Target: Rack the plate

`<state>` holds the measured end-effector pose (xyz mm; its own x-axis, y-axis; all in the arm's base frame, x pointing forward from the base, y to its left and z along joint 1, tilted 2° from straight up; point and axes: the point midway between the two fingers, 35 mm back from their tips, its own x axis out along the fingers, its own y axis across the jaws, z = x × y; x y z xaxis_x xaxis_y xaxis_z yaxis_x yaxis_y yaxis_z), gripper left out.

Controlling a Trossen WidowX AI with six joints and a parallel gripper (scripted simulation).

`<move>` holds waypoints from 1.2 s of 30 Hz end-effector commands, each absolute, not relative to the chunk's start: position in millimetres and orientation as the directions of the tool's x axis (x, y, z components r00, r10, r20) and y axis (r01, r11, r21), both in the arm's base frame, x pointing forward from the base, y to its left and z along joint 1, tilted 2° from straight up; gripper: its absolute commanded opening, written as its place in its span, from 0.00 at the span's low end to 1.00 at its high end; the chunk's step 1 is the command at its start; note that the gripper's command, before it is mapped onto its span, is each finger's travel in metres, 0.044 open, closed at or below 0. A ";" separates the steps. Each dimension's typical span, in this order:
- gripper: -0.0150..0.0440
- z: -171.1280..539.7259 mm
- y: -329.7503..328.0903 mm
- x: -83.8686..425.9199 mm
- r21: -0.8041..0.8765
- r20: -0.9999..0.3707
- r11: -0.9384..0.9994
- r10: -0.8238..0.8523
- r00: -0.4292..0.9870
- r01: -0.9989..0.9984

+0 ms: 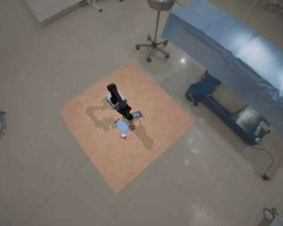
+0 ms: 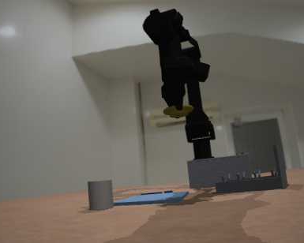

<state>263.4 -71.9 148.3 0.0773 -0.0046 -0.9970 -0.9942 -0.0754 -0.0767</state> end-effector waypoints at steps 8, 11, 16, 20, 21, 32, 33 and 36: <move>0.25 146.8 -51.4 257.5 -0.066 -0.997 -0.462 -0.004 0.077 -0.884; 0.25 146.6 -46.4 256.0 -0.062 -0.997 -0.551 -0.003 0.077 -0.832; 0.25 146.1 -38.1 253.3 -0.055 -0.997 -0.687 -0.002 0.078 -0.725; 0.25 145.7 -31.6 250.9 -0.048 -0.997 -0.780 -0.001 0.078 -0.624; 0.25 145.6 -30.0 250.3 -0.046 -0.997 -0.801 0.000 0.078 -0.597; 0.25 144.9 -26.0 248.8 -0.043 -0.997 -0.849 0.002 0.077 -0.527; 0.25 143.7 -25.9 248.9 -0.046 -0.997 -0.847 0.008 0.074 -0.529; 0.25 135.1 -25.1 249.4 -0.071 -0.997 -0.834 0.049 0.054 -0.548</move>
